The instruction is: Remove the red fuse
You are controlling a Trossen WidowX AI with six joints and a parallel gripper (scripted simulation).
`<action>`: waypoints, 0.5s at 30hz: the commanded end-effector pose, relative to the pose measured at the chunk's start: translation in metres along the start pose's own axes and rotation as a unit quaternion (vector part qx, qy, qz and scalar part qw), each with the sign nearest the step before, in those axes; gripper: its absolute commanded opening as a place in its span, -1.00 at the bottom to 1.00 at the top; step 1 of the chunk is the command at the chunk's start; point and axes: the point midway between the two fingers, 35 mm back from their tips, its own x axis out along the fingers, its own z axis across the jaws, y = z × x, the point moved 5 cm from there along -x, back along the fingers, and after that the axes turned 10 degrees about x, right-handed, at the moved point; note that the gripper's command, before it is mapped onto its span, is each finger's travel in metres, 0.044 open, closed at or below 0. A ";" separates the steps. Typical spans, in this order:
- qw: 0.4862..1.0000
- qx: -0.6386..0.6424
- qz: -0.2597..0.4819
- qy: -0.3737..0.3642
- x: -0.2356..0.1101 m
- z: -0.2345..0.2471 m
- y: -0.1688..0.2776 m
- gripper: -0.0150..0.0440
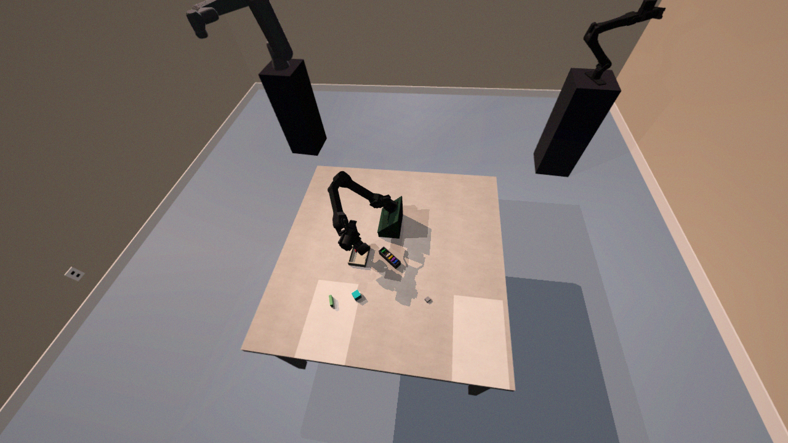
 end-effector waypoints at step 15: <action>1.000 -0.004 0.000 0.003 0.029 -0.001 0.001 -0.49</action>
